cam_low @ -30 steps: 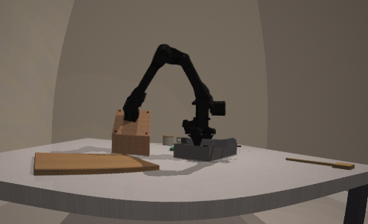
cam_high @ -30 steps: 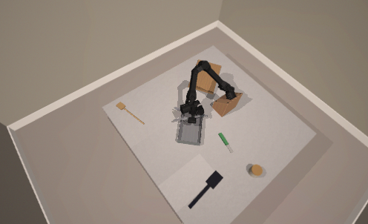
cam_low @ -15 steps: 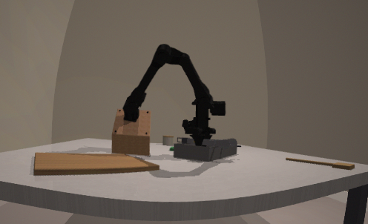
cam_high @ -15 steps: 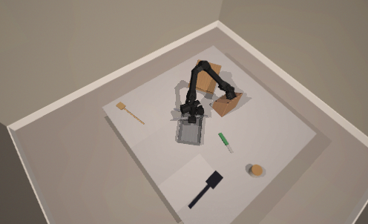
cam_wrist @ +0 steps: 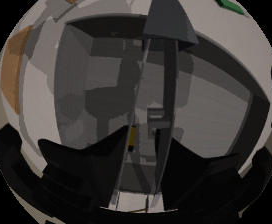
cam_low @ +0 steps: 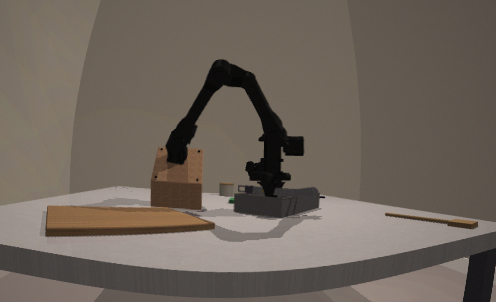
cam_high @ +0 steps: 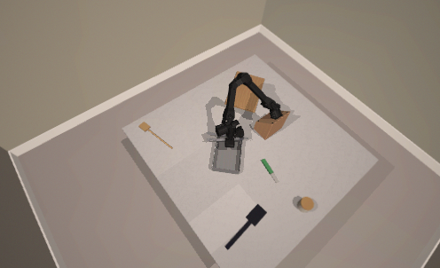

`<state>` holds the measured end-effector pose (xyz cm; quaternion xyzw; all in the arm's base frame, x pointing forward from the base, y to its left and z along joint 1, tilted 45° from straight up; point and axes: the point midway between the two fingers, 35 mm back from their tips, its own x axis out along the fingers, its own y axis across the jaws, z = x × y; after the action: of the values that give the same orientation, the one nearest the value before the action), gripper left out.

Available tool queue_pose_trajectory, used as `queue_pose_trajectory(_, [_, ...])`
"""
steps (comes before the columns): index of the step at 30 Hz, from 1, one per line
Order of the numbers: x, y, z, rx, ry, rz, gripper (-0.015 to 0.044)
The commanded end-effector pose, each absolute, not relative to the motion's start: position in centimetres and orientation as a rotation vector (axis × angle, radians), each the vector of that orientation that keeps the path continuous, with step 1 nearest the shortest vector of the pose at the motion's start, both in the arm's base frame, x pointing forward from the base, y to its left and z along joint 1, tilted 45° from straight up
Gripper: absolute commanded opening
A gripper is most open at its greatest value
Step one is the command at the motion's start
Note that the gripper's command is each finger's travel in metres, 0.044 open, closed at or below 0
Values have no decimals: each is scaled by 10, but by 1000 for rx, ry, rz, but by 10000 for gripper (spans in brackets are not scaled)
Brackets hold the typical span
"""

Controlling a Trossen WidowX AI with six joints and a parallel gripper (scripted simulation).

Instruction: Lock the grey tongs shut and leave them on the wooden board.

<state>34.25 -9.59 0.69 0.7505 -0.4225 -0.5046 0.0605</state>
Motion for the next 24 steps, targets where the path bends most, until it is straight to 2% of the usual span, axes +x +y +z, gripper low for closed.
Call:
queue_pose_trajectory(1, [343,-96,7,2272,-1279,-1527,95])
queue_pose_trajectory(13, [343,-96,7,2272,-1279,-1527,15])
queue_pose_trajectory(19, [343,-96,7,2272,-1279,-1527,-142])
queue_pose_trajectory(24, [343,-96,7,2272,-1279,-1527,-150])
